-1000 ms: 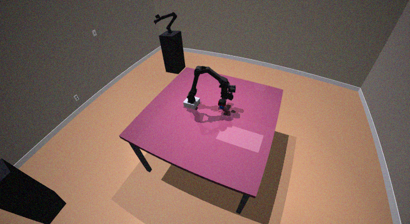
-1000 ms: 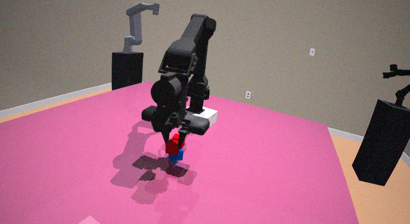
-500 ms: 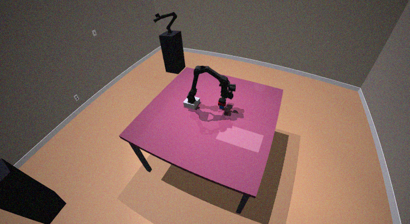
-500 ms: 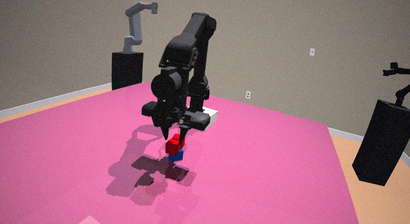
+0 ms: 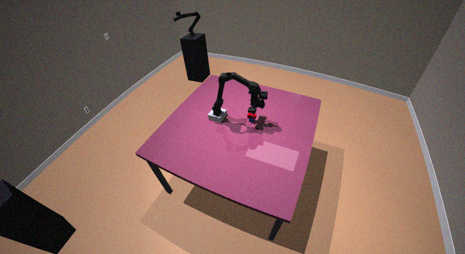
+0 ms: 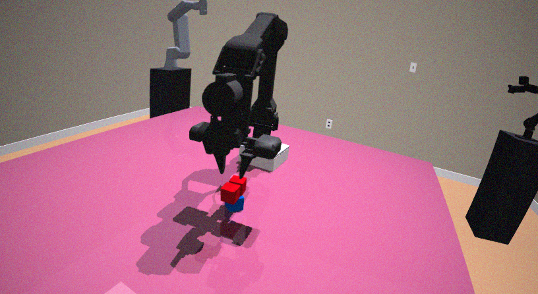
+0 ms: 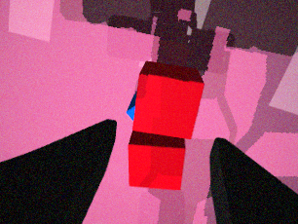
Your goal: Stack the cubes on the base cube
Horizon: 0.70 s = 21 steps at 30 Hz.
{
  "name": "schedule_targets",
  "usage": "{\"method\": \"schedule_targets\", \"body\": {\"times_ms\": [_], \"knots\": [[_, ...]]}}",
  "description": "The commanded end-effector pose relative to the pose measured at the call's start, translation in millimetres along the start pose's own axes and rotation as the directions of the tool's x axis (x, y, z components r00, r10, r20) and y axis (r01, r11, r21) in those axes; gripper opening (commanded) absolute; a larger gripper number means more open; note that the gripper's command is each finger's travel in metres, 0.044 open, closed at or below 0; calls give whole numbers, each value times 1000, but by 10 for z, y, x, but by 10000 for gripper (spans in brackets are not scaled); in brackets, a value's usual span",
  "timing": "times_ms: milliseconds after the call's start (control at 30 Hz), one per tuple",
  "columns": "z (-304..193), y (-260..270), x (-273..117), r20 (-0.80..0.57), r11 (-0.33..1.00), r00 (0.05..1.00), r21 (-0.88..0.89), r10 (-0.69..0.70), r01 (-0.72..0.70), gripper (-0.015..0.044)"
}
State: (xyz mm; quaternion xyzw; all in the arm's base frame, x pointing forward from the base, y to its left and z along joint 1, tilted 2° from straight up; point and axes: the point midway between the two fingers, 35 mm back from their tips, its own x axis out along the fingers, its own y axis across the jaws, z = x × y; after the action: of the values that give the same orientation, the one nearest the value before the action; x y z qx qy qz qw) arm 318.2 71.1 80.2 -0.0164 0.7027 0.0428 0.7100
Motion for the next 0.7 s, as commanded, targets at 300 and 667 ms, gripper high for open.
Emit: {"method": "schedule_targets", "body": {"times_ms": [300,667], "knots": [[9,0,-235,7,1000,1000,-4,1,-1,205],[5,-1,-321,4,1000,1000,0,0,0,400]]}}
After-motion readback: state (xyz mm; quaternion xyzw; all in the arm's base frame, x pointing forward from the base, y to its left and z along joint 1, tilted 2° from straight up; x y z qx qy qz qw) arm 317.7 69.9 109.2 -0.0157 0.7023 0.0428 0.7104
